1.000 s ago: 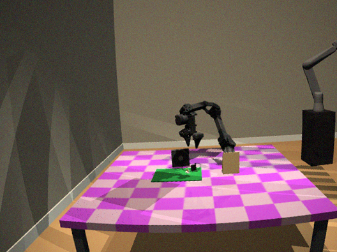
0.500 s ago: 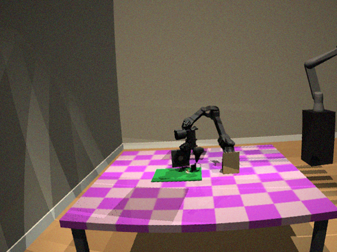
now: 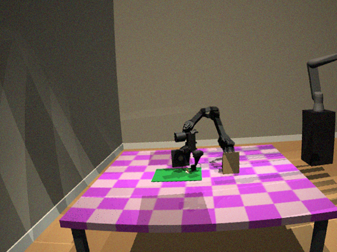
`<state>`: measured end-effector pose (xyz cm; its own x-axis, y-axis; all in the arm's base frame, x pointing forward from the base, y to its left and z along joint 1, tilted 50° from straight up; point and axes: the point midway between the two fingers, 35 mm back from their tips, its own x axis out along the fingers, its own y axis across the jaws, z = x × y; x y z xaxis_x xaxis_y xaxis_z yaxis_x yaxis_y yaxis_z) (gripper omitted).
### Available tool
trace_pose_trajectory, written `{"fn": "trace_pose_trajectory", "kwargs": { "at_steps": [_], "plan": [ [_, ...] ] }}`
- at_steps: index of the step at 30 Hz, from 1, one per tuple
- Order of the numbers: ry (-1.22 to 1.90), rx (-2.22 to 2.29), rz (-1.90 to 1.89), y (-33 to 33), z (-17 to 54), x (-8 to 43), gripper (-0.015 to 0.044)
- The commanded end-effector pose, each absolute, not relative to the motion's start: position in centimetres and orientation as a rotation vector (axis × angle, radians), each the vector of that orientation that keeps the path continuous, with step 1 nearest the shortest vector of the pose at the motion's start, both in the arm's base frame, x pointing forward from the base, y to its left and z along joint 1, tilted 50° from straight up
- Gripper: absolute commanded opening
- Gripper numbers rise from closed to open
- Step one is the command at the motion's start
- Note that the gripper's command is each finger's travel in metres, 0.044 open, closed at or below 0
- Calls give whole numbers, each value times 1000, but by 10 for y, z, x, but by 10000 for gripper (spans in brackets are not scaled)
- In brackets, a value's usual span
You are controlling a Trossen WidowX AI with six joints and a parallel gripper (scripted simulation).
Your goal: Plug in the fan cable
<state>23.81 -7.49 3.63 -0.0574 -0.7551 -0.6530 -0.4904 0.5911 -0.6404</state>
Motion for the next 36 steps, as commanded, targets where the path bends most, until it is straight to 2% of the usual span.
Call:
{"fn": "trace_pose_trajectory", "kwargs": {
  "at_steps": [1, 23, 36],
  "plan": [
    [1714, -1046, -296, -80, 32, 236, 440],
    [1715, -1049, -300, -103, 13, 233, 440],
    [1711, -1040, -301, -102, 15, 235, 99]
  ]
}}
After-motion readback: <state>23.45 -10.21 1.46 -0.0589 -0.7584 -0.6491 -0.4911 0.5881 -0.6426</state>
